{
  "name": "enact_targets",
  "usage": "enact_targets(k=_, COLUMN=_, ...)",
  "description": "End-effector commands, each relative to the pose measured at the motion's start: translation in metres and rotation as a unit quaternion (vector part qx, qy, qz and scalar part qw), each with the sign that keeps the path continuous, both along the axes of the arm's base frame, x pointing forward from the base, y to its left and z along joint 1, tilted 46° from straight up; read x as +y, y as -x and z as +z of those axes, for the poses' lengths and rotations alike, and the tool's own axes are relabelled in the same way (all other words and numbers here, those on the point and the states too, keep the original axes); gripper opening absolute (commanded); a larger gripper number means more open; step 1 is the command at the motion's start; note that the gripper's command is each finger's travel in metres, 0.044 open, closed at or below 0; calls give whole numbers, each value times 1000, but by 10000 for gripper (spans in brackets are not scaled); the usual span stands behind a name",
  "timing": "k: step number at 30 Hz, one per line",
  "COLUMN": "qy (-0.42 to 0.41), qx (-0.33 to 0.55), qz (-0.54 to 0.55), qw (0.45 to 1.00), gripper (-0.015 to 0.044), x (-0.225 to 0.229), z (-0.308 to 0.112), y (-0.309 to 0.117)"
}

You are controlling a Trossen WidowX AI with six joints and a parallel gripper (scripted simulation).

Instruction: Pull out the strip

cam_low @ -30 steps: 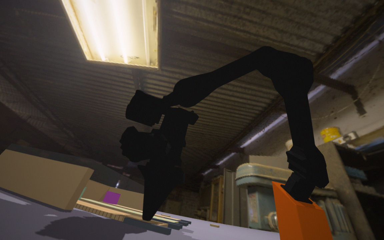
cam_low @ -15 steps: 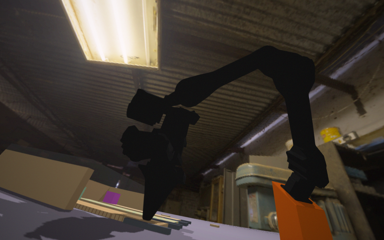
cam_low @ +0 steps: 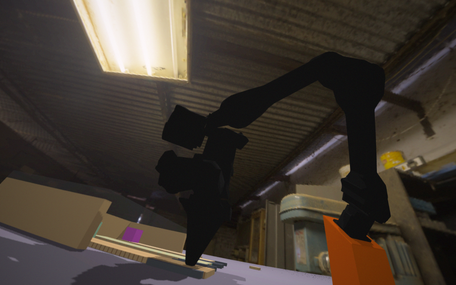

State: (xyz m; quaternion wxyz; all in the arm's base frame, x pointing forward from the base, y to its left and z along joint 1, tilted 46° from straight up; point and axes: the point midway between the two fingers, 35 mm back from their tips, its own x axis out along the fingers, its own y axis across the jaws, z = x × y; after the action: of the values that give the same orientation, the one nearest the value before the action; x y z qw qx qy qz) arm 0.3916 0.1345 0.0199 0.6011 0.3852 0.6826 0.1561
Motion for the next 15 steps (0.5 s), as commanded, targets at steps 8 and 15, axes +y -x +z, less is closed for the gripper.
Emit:
enact_targets(k=8, qy=-1, qx=10, qz=6, qw=1000, gripper=0, x=11, z=0, y=22)
enact_targets(k=15, qy=-1, qx=10, qz=6, qw=1000, gripper=0, x=13, z=2, y=32)
